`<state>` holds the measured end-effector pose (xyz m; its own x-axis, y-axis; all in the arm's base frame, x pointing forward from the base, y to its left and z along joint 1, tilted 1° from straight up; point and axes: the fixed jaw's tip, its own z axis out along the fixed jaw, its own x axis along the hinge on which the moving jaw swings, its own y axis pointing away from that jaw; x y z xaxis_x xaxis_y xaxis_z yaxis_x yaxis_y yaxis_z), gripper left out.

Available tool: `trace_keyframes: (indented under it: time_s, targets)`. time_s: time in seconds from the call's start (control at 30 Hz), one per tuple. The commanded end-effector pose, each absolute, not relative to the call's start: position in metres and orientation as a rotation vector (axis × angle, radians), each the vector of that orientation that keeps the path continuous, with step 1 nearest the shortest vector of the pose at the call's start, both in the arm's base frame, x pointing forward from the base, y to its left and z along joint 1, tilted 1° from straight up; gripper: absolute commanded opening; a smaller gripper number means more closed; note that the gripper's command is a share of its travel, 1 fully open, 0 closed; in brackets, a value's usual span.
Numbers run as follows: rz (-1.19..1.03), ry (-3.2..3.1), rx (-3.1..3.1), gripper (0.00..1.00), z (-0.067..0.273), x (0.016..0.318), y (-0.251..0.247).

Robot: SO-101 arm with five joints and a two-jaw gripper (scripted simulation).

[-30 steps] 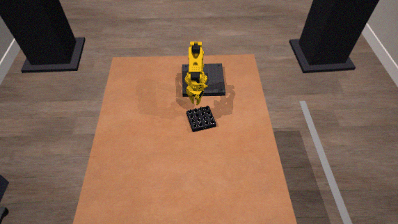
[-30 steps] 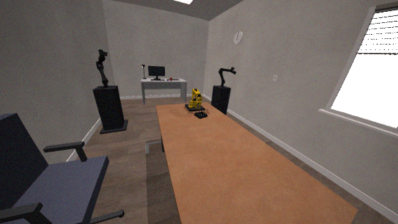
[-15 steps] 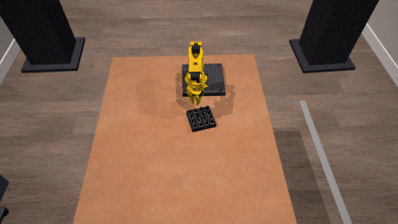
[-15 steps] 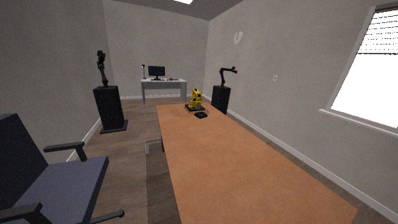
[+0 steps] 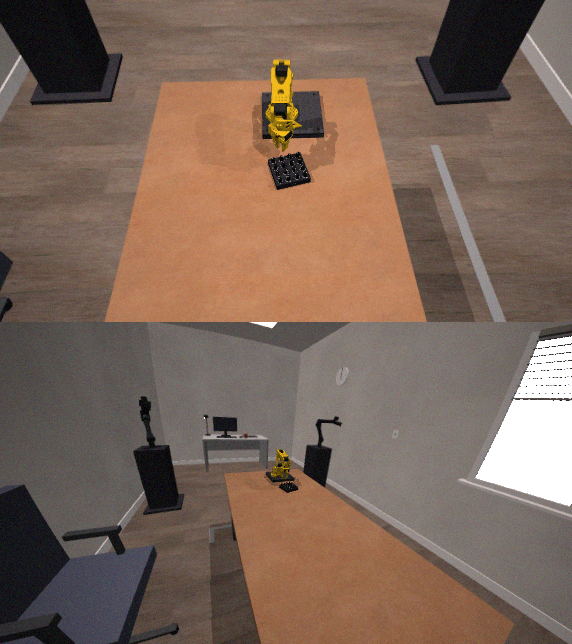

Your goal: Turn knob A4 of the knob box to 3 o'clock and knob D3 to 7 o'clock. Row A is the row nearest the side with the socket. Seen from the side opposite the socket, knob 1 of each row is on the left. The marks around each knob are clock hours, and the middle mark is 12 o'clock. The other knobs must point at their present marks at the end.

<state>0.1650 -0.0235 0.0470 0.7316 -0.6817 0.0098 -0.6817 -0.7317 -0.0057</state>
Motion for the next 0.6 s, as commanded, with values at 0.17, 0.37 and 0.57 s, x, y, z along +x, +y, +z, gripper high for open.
trace_keyframes:
  time_s: [0.17, 0.37, 0.57]
  targets:
    - [-0.021, 1.351, -2.831, 0.08, 0.0463, 0.1627, -0.0235]
    - [-0.020, 1.558, -2.722, 0.08, 0.0463, 0.1620, -0.0224]
    - [-0.019, 1.795, -2.570, 0.08, 0.0463, 0.1614, -0.0210]
